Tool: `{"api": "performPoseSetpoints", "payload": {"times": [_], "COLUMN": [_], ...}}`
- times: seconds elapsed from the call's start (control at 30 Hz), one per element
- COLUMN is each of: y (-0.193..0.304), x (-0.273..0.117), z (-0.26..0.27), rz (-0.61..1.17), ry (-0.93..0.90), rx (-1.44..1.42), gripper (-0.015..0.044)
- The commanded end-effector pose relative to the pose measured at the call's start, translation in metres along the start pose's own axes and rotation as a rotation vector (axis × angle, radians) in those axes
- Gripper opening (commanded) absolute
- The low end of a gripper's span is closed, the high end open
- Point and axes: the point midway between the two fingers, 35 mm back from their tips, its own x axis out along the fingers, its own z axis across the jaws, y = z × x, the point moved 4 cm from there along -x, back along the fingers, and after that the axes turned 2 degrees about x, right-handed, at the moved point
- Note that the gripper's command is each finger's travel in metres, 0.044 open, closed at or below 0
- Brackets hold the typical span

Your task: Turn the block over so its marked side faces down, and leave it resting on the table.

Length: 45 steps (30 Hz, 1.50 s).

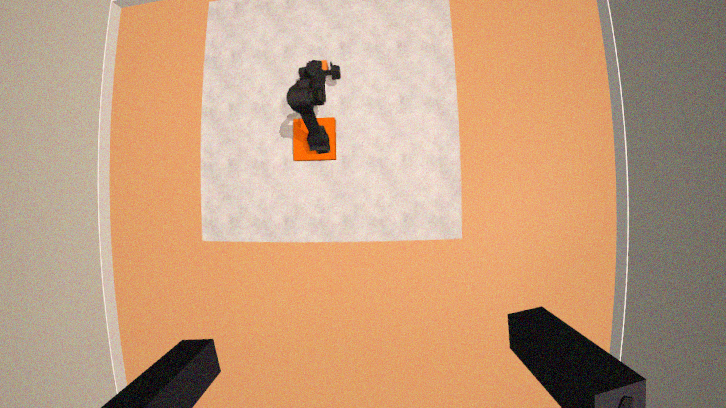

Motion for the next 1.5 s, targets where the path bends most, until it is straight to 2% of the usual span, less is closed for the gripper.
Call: {"api": "performPoseSetpoints", "payload": {"times": [0.0,0.4,0.63,0.87,1.33,1.47], "y": [0.001,0.000,-0.029,-0.070,-0.074,-0.087], "x": [0.000,0.001,0.005,-0.038,-0.044,-0.034], "z": [0.000,0.000,0.001,0.002,0.002,0.003], "rz": [0.002,0.008,0.253,0.521,0.552,0.652], "ry": [0.003,0.003,0.011,0.020,0.021,0.025], "rx": [0.002,0.002,0.002,0.003,0.003,0.003], "gripper": [0.0440,0.0440,0.0440,0.0440,0.0440,0.0440]}}
